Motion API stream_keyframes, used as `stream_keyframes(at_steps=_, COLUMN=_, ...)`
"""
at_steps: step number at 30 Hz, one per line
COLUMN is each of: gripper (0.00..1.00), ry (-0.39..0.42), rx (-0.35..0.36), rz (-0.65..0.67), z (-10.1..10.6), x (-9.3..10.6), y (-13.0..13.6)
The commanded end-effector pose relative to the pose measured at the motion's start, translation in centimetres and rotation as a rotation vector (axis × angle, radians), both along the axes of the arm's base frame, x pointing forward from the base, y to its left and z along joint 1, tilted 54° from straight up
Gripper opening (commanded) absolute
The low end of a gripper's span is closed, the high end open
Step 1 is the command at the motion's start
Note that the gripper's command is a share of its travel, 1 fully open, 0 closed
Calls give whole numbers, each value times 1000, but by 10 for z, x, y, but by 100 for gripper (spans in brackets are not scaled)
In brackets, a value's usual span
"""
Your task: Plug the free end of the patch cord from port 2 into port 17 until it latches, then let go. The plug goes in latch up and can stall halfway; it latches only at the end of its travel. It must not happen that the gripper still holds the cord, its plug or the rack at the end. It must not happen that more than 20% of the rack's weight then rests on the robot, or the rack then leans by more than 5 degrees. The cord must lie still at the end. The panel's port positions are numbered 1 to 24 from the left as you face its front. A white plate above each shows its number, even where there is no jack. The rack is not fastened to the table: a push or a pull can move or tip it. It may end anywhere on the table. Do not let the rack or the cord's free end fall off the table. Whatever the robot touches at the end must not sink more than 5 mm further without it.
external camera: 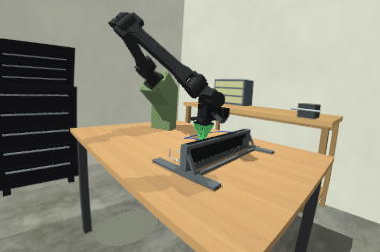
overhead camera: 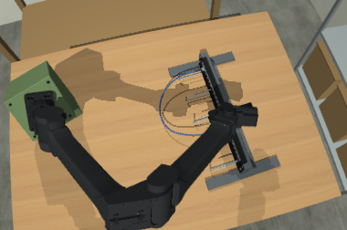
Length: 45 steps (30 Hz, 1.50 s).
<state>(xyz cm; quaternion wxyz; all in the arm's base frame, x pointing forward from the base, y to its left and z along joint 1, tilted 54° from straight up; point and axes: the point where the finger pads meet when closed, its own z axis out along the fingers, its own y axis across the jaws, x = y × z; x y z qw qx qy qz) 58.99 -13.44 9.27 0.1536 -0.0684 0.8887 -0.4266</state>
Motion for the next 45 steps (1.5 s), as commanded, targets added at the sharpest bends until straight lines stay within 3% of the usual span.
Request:
stream_keyframes(at_steps=1, gripper=0, ry=-4, rx=-4, rz=14, z=3, x=9, y=3)
stream_keyframes(at_steps=45, gripper=0, ry=25, rx=-6, rz=-9, z=-12, x=-1, y=-11)
